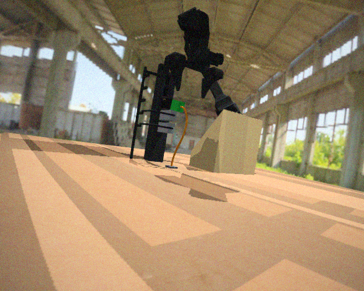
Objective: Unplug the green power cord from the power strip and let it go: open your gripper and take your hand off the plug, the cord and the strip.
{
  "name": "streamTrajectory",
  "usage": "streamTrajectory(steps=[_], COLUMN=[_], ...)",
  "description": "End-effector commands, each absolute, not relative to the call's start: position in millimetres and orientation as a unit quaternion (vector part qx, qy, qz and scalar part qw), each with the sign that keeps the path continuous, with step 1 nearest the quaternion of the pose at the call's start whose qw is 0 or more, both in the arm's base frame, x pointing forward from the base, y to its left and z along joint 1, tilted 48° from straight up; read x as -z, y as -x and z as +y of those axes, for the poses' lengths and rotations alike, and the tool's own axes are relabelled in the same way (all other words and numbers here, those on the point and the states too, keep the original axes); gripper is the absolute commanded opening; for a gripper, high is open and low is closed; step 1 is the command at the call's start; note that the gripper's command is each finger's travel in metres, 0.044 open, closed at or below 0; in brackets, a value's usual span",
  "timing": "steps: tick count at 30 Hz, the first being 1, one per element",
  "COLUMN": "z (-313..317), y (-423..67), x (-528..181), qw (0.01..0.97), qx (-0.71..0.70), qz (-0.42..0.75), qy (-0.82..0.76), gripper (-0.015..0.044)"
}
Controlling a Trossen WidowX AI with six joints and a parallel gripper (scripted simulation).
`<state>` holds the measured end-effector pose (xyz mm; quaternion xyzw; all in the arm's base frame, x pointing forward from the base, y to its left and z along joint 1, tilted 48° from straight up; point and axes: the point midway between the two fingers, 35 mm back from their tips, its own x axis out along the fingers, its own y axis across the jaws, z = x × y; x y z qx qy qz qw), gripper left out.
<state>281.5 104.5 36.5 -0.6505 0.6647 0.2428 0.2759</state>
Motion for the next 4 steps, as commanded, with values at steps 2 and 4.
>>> streamTrajectory(steps=[2,4], z=[104.7,104.7], y=[-280.9,-280.9], x=[-36.6,-36.6], qw=[0.276,0.276], qx=[-0.243,-0.243], qz=[0.666,0.666], qy=[0.649,0.649], gripper=[0.044,0.044])
